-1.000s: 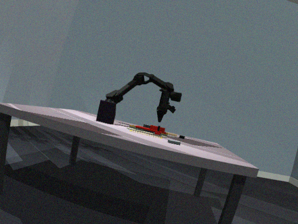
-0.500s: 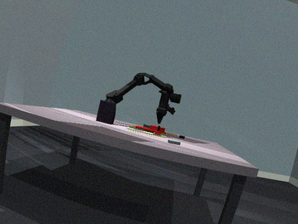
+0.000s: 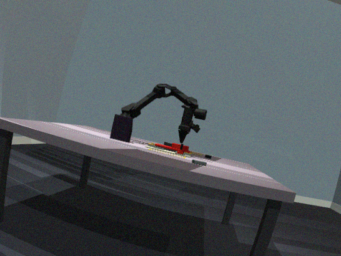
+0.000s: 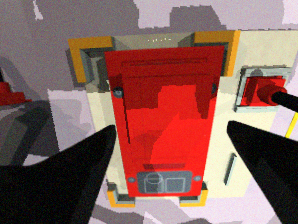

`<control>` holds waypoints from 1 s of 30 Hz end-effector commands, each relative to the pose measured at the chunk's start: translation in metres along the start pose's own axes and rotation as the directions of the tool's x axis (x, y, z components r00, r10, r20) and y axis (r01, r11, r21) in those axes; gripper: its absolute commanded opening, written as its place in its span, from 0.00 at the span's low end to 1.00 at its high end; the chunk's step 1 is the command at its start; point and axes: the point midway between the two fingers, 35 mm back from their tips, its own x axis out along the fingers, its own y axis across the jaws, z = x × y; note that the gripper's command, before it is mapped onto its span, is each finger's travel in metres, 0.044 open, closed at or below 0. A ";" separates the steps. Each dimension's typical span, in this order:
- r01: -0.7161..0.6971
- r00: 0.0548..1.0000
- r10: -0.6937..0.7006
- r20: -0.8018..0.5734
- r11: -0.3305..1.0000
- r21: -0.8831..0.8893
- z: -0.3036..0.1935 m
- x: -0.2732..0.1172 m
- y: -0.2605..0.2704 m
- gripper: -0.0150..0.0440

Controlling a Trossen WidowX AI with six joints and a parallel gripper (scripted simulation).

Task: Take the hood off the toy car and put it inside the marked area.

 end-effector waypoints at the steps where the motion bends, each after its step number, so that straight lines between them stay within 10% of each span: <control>1: -0.006 1.000 0.006 0.002 1.000 0.004 0.000 0.003 0.001 1.00; 30: -0.007 1.000 0.007 0.002 1.000 0.004 -0.001 0.017 0.001 1.00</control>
